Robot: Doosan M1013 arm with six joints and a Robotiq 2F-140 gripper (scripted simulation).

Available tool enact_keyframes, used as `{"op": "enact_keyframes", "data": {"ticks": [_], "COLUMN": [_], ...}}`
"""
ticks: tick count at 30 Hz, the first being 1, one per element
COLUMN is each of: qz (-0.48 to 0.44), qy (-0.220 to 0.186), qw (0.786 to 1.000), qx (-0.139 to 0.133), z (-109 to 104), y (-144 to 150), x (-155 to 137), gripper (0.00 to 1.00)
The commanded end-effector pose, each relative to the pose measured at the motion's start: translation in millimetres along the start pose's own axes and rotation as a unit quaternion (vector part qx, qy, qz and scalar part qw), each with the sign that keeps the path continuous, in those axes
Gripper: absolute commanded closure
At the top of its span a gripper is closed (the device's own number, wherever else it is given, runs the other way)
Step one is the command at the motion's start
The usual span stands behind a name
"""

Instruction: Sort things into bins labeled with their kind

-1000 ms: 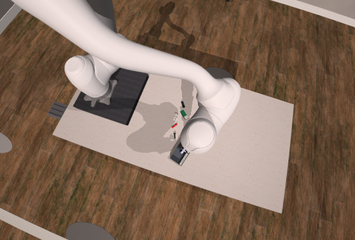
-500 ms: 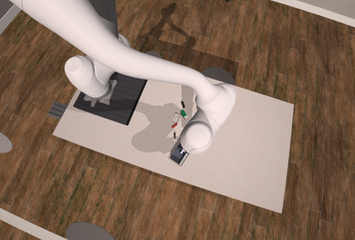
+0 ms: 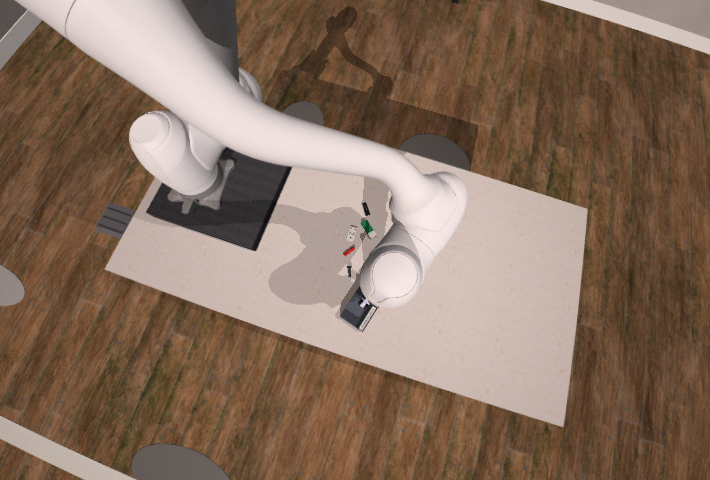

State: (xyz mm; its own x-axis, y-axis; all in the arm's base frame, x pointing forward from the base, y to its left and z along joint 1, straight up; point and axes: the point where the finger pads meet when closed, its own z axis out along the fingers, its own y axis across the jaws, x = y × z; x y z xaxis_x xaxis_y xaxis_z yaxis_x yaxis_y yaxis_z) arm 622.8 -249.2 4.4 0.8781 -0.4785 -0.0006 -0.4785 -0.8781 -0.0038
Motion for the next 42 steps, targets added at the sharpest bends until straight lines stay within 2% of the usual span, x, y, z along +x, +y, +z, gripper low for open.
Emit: {"op": "enact_keyframes", "data": {"ticks": [1, 42], "qz": [0.000, 0.000], "qy": [0.000, 0.000], "qw": [1.000, 1.000], "qx": [0.000, 0.000], "z": [-0.1, -4.1], "y": [0.0, 0.0], "x": [0.0, 0.0], "gripper": [0.95, 0.95]}}
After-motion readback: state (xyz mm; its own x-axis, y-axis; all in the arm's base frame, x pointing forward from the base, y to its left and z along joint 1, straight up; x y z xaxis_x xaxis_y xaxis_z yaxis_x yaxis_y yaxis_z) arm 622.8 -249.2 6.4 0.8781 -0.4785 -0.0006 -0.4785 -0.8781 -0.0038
